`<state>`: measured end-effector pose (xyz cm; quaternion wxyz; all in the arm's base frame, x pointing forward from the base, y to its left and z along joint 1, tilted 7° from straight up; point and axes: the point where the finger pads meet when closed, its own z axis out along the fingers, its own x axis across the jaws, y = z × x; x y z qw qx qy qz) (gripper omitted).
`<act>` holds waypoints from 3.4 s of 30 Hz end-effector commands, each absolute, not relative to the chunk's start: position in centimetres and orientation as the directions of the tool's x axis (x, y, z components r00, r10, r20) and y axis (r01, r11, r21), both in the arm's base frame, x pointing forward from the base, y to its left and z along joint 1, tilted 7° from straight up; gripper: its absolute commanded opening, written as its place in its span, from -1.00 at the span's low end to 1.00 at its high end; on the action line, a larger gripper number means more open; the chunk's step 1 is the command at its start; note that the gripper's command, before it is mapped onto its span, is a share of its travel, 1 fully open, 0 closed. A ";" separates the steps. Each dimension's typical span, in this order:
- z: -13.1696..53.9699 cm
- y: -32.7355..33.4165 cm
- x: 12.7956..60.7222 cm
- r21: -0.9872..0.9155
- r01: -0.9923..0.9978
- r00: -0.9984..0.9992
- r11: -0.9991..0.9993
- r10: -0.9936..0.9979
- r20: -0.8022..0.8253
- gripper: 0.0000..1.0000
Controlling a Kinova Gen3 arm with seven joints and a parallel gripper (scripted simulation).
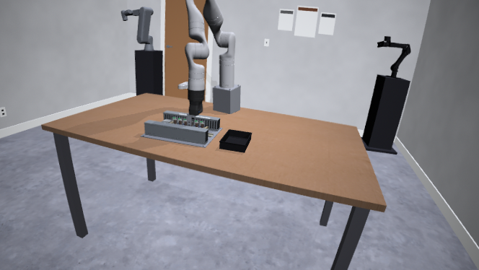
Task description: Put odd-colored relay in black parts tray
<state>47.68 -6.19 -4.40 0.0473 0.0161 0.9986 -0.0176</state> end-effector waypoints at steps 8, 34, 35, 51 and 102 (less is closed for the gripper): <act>-4.3 -6.2 47.7 -0.034 0.034 -0.992 0.999 0.029 -0.121 -1.00; -4.3 -6.2 47.6 -0.034 0.034 -0.987 0.999 0.028 -0.159 -1.00; -4.3 -6.2 47.6 -0.034 0.034 -0.986 0.999 0.028 -0.162 -1.00; -4.3 -6.2 47.6 -0.034 0.034 -0.987 0.999 0.028 -0.159 -1.00; -4.2 -6.2 47.8 -0.034 0.034 -0.996 0.999 0.031 -0.079 -1.00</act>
